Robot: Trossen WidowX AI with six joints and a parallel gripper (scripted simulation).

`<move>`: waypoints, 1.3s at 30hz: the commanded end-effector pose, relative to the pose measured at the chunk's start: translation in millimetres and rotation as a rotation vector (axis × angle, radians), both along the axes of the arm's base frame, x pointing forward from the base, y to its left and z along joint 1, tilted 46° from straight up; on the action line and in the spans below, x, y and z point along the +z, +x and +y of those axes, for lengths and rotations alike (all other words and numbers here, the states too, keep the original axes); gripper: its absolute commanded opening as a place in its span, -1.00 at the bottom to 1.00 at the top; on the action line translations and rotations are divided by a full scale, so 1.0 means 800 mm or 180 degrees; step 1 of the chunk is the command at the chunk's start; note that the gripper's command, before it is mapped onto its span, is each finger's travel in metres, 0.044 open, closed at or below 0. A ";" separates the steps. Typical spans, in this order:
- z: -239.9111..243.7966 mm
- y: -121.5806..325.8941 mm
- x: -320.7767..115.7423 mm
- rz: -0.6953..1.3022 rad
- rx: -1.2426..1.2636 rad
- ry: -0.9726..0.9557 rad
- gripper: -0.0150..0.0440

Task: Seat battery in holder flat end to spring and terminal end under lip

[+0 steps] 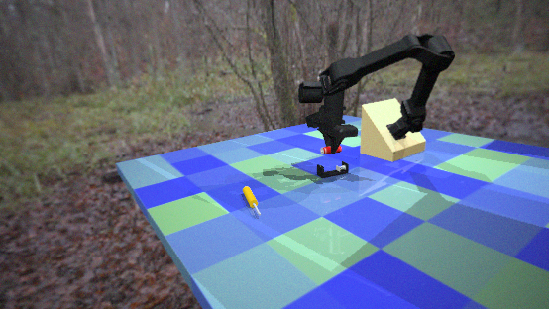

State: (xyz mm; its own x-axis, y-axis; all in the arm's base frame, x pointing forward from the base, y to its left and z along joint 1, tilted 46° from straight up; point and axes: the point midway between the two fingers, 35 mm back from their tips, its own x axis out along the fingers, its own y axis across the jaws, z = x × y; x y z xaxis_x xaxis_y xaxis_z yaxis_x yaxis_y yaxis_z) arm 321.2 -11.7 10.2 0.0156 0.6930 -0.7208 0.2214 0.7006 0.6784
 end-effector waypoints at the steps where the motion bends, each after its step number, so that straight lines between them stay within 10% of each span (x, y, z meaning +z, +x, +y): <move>1: 0.006 0.001 -0.007 -0.0071 -0.0084 -0.0033 -0.22; 39: 0.040 0.003 -0.039 -0.0688 -0.0667 -0.0308 -0.22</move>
